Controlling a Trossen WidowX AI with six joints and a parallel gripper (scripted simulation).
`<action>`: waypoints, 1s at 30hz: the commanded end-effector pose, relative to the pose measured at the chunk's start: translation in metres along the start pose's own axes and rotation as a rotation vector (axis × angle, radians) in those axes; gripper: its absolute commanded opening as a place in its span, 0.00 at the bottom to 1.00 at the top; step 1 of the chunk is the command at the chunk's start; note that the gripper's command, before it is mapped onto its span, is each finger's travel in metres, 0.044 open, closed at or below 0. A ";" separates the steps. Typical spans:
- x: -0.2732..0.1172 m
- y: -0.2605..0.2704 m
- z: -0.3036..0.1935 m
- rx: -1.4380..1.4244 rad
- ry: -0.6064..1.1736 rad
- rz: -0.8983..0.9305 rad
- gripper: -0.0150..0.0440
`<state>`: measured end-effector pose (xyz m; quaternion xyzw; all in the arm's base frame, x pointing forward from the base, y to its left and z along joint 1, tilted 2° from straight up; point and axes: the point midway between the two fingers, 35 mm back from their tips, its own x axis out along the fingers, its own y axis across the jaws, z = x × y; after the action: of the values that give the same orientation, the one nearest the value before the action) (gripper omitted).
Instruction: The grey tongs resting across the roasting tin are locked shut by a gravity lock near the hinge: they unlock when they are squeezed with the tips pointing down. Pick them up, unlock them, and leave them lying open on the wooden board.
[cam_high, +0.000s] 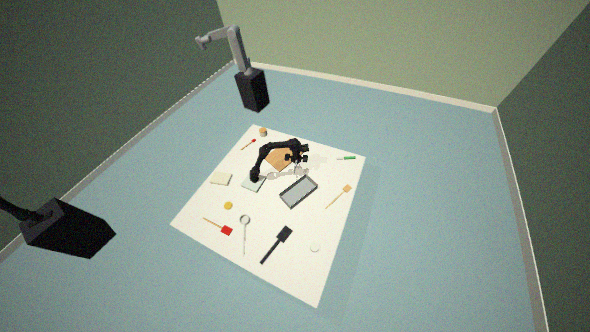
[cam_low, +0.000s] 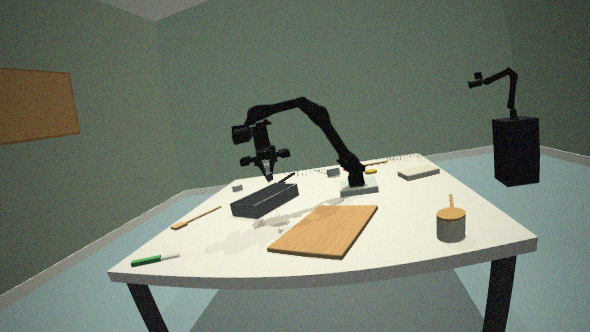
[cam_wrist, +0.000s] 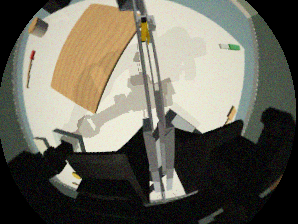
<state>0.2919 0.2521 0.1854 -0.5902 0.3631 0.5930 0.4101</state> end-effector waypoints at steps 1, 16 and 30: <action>-0.001 0.001 0.003 0.031 0.003 -0.003 0.00; -0.001 0.024 0.061 0.190 0.004 -0.005 0.00; -0.002 0.071 0.134 0.410 -0.008 0.001 0.00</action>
<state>0.1931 0.3344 0.1872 -0.5076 0.4609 0.5227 0.5067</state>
